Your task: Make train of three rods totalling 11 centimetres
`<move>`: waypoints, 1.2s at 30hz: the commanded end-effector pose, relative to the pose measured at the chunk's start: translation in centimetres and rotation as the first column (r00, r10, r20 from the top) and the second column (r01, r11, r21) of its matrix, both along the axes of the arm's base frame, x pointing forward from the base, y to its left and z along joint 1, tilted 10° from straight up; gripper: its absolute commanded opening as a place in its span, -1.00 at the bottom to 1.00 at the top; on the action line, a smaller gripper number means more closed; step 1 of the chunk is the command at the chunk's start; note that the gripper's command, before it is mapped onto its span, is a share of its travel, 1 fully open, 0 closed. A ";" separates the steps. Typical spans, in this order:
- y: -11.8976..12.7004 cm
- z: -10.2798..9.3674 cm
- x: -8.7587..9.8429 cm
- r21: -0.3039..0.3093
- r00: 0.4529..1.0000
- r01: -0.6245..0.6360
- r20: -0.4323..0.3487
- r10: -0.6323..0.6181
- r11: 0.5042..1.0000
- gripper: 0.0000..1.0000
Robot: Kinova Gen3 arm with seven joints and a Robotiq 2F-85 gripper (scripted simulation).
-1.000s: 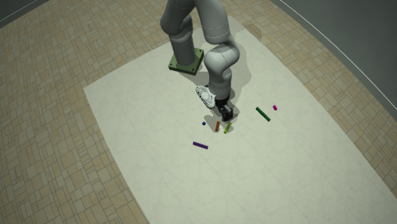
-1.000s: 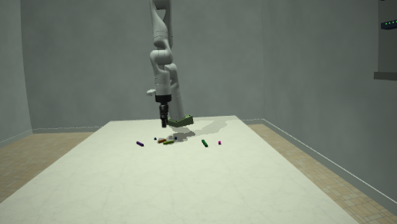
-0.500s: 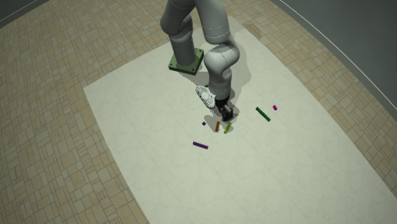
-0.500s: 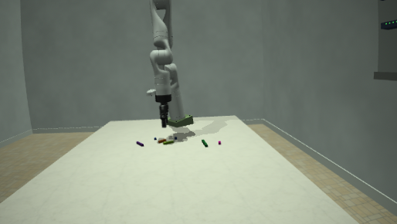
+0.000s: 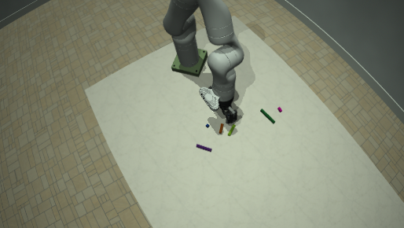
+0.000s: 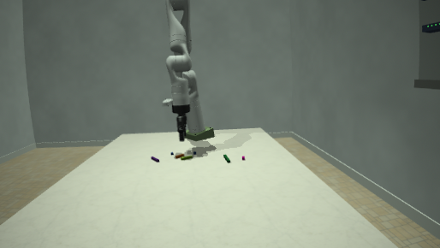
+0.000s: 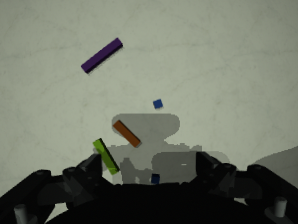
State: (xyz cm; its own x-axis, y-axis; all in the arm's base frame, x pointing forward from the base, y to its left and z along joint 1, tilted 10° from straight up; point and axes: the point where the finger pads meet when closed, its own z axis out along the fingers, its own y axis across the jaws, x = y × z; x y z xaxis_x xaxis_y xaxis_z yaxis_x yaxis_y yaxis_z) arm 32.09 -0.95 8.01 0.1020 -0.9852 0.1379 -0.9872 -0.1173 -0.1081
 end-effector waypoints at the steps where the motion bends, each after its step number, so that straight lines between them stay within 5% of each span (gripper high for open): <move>1: 0.0 0.0 0.0 0.000 1.000 0.000 0.001 0.000 1.000 1.00; 29: 0.1 0.0 0.1 -0.001 1.000 -0.006 0.000 0.006 1.000 1.00; 36: 2.2 -0.2 1.5 -0.021 0.986 -0.167 -0.029 0.166 0.986 1.00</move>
State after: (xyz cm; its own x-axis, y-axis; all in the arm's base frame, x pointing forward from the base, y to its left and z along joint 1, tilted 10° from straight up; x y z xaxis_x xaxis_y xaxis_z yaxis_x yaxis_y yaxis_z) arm 32.87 0.27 7.96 0.2193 -0.9638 0.1515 -0.9688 -0.2335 -0.0829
